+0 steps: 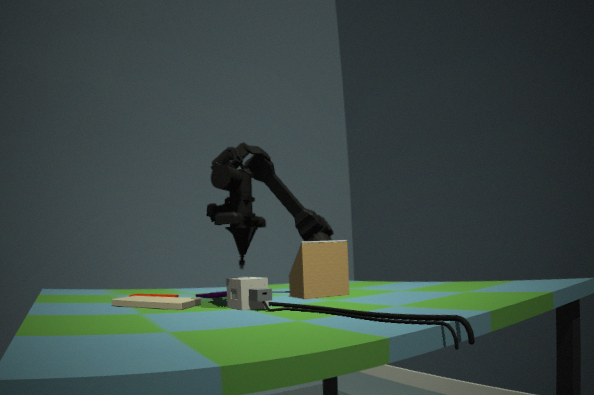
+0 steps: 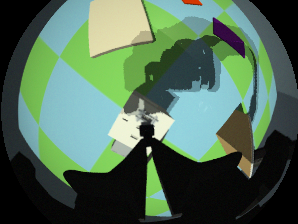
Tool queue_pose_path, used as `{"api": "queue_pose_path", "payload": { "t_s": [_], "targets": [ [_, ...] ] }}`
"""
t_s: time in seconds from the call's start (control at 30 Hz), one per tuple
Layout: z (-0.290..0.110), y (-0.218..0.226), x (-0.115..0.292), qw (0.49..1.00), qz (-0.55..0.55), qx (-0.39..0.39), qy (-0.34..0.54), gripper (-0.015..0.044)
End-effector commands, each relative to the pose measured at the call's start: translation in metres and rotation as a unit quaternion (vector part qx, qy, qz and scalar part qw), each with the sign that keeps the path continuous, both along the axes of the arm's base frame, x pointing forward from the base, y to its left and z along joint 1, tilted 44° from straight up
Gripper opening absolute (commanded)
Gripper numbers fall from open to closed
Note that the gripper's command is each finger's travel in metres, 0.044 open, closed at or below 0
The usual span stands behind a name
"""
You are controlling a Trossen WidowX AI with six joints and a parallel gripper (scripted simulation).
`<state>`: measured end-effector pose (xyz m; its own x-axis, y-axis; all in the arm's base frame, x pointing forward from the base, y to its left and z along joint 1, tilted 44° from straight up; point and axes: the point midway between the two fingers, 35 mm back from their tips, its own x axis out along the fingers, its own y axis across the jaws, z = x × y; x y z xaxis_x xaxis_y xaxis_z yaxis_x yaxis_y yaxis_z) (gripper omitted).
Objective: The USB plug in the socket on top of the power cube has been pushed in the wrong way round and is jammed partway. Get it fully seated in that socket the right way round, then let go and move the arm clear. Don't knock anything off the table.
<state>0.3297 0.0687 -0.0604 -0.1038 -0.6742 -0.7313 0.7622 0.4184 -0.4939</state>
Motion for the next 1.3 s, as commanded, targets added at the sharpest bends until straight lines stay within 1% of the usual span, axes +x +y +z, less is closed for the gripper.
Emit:
{"api": "queue_pose_path", "payload": {
  "t_s": [0.0, 0.3, 0.63, 0.93, 1.27],
  "targets": [
    [-0.0002, 0.0001, -0.0001, 0.999, 0.037, 0.005, 0.034, 0.0],
    [-0.0002, 0.0001, 0.0, 0.986, 0.122, 0.018, 0.113, 0.0],
    [-0.0002, 0.0001, 0.0, 0.956, 0.216, 0.031, 0.198, 0.0],
    [-0.0002, 0.0001, 0.0, 0.914, 0.296, 0.042, 0.273, 0.0],
    [-0.0002, 0.0001, 0.0, 0.854, 0.381, 0.054, 0.351, 0.0]
  ]
}}
